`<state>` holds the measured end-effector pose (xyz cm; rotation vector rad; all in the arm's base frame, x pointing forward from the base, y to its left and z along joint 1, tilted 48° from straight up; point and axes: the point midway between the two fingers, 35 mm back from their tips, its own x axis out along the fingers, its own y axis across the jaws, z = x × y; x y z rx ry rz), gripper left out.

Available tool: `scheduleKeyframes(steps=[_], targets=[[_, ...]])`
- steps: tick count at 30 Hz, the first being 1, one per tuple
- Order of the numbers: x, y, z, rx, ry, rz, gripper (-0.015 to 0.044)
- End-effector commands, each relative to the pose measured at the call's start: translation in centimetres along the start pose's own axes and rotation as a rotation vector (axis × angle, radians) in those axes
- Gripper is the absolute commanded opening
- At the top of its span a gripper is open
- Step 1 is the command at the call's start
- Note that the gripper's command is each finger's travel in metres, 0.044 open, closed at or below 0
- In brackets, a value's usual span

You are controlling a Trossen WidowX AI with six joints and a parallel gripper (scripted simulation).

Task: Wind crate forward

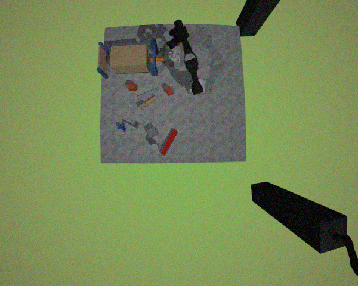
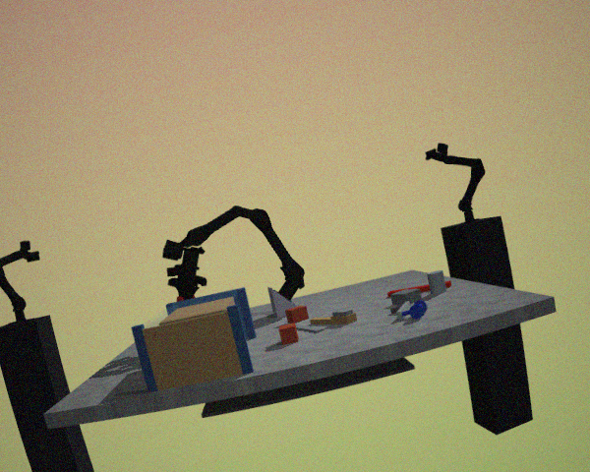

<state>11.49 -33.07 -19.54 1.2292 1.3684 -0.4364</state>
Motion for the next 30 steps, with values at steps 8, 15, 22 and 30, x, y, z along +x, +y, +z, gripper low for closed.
scheduleKeyframes(steps=[8, 15, 22, 30], targets=[[0.8, 2.0, 1.5, -0.014, -0.007, 0.02, 0.0], [1.0, 2.8, 2.0, -0.014, -0.008, 0.02, 0.0], [1.2, 3.5, 2.3, -0.015, -0.008, 0.021, 0.0], [1.3, 4.4, 2.7, -0.015, -0.008, 0.022, 0.0]])
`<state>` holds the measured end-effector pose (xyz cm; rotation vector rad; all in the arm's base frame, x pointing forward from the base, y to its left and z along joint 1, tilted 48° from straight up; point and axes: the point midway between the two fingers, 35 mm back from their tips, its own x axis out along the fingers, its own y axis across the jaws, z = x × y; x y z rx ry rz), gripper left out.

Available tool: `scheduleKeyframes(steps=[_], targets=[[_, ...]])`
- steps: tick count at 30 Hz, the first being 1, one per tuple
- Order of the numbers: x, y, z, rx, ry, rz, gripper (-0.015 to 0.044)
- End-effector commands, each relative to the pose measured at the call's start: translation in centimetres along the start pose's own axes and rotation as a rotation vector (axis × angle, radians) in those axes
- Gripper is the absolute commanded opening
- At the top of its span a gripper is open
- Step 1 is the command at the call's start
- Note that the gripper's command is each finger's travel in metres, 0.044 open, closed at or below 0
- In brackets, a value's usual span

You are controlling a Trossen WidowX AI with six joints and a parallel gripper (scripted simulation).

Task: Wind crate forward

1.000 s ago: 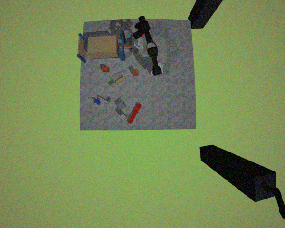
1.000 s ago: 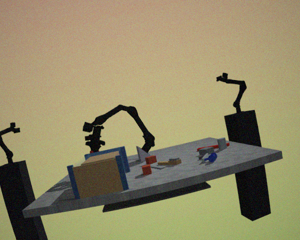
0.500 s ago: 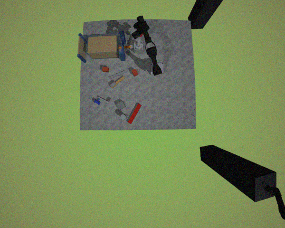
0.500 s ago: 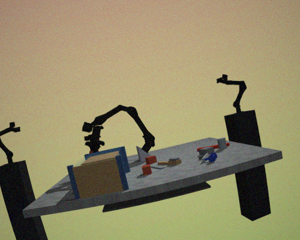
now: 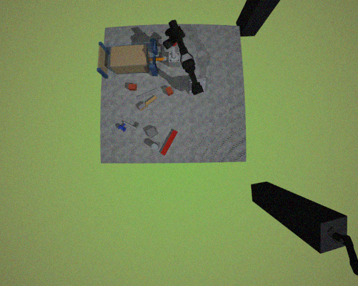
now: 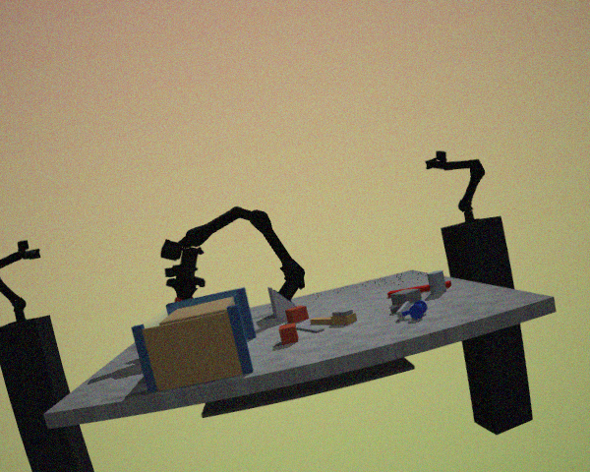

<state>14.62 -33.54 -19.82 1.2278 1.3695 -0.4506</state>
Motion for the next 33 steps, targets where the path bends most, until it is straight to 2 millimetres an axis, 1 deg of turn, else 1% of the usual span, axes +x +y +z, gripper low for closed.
scheduleKeyframes(steps=[1, 33], targets=[[0.5, 2.3, 0.8, -0.022, -0.003, 0.031, 0.0], [0.7, 6.2, 1.3, -0.023, -0.002, 0.033, 0.0]])
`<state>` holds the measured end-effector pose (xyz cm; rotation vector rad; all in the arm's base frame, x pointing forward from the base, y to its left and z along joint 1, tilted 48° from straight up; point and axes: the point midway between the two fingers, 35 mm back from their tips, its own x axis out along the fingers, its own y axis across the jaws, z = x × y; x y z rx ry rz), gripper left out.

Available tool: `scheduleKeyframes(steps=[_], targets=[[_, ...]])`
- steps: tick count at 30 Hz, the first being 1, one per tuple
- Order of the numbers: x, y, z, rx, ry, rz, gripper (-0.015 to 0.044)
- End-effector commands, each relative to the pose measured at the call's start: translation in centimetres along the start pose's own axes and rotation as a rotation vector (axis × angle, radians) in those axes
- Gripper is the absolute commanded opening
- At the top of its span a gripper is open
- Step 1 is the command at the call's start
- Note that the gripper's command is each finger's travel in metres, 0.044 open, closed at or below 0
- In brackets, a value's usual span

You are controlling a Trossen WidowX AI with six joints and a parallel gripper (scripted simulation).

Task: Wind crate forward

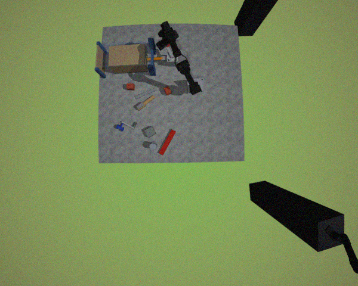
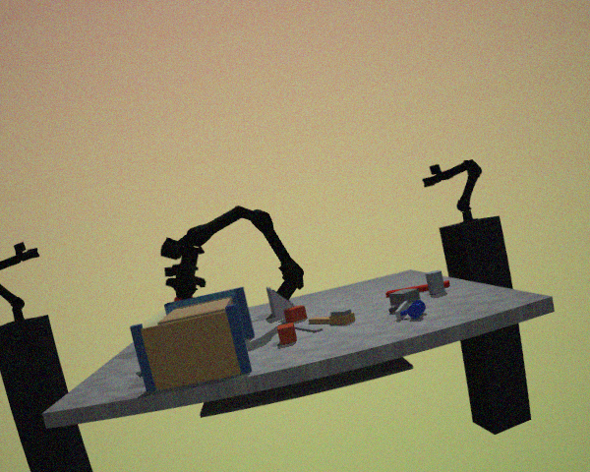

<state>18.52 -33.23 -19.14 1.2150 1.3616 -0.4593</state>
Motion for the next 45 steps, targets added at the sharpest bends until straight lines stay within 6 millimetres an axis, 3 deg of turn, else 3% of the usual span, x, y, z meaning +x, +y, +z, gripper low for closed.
scheduleKeyframes(steps=[1, 45], targets=[[0.3, 2.6, -0.1, -0.018, 0.012, 0.039, 0.0], [-0.5, 7.7, -1.6, -0.018, 0.014, 0.043, 0.0]])
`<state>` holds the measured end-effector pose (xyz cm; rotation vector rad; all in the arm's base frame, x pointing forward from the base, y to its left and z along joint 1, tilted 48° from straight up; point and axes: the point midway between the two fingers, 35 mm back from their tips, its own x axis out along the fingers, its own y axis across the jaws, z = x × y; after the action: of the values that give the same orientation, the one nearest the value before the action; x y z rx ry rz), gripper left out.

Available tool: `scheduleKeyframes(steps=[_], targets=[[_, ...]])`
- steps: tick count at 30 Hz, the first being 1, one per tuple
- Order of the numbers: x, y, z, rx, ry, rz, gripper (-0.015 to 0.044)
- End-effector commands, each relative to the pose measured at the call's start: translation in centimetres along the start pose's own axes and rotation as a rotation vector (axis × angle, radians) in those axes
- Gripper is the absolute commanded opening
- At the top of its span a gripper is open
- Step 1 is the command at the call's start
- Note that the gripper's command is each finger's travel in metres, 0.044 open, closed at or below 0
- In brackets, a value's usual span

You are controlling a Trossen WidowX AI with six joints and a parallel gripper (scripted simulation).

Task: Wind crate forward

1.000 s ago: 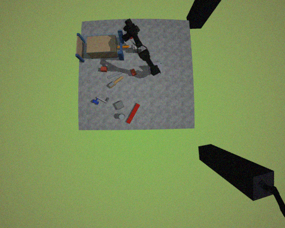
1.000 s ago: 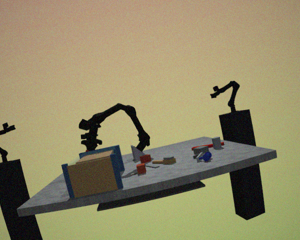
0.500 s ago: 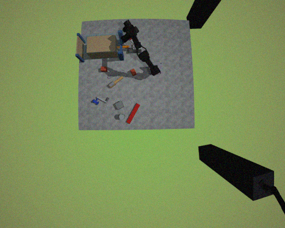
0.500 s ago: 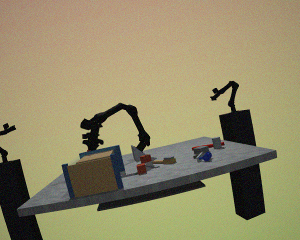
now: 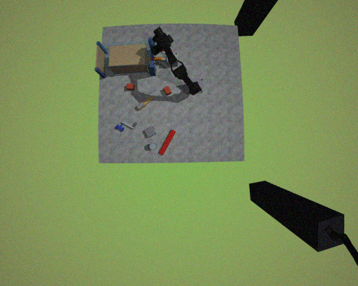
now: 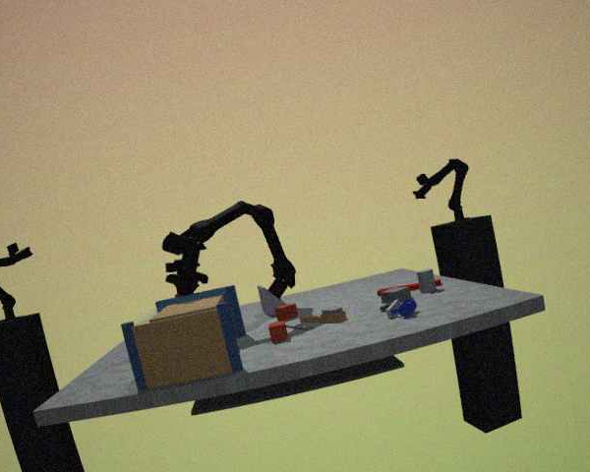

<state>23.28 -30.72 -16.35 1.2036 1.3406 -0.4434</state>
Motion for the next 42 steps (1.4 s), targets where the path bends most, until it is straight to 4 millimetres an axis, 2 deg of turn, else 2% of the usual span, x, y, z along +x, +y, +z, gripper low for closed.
scheduleKeyframes(steps=[1, 42], targets=[[-0.1, 1.8, -1.1, 0.001, 0.029, 0.028, 0.0], [-1.7, 5.2, -4.3, 0.002, 0.032, 0.03, 0.0]])
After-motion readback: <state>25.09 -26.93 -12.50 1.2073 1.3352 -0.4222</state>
